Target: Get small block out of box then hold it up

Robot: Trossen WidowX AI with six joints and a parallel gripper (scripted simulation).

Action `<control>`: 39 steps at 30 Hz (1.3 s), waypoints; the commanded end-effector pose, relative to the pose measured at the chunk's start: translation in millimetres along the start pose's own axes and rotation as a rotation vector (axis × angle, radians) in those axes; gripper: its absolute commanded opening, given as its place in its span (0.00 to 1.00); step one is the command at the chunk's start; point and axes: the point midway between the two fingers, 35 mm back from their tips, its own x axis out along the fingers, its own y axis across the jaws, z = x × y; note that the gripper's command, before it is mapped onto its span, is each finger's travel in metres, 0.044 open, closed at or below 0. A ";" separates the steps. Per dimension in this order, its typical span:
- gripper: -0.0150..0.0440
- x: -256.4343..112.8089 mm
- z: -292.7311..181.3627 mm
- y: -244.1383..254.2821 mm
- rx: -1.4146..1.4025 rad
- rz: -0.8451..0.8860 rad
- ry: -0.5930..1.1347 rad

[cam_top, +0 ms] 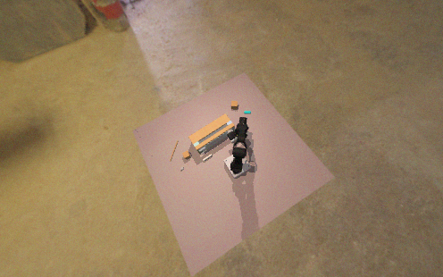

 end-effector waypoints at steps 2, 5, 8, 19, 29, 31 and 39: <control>0.25 -16.6 -6.6 -2.4 0.048 0.037 0.009; 0.25 -27.2 -8.4 -7.0 0.098 0.060 0.011; 0.25 -37.7 -9.6 -11.7 0.148 0.083 0.013; 0.25 -75.5 -9.1 -28.9 0.326 0.174 0.035; 0.25 -107.9 -2.4 -44.4 0.492 0.251 0.082; 0.25 -111.9 -1.1 -46.4 0.515 0.261 0.090; 0.25 -112.4 -0.9 -46.7 0.517 0.262 0.091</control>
